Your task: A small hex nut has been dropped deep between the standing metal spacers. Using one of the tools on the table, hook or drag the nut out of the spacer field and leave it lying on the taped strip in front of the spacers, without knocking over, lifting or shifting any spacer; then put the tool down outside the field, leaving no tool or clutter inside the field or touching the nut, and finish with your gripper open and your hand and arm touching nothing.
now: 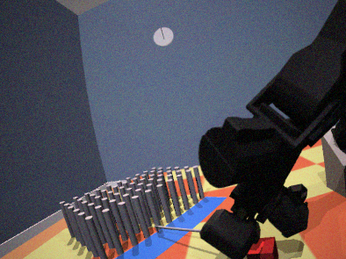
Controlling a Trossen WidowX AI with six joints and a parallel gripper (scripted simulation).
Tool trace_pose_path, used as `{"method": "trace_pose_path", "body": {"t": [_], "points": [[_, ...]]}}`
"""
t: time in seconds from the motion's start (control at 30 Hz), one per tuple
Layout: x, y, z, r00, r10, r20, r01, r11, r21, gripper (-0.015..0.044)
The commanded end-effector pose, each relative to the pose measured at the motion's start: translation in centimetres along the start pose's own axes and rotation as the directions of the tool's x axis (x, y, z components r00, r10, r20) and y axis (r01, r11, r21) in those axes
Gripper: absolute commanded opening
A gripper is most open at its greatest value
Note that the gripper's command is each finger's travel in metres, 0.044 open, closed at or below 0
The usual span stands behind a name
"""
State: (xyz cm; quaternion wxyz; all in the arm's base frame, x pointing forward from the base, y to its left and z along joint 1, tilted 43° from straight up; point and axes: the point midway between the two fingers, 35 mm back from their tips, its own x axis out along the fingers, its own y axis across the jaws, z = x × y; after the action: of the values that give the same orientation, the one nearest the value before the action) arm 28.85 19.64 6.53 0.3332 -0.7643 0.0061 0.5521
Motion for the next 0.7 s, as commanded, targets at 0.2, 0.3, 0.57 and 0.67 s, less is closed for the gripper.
{"method": "trace_pose_path", "body": {"t": [0.2,0.3,0.57,0.67], "points": [[0.6,0.3,-0.5,1.000,-0.007,-0.028,0.007,1.000,0.007,0.0000],[0.5,0.3,-0.7,0.999,-0.012,-0.041,0.012,1.000,0.010,0.0000],[0.5,0.4,-1.1,0.997,-0.022,-0.071,0.023,1.000,0.016,0.0000],[0.7,0.4,-1.4,0.996,-0.025,-0.081,0.027,0.999,0.019,0.0000]]}}
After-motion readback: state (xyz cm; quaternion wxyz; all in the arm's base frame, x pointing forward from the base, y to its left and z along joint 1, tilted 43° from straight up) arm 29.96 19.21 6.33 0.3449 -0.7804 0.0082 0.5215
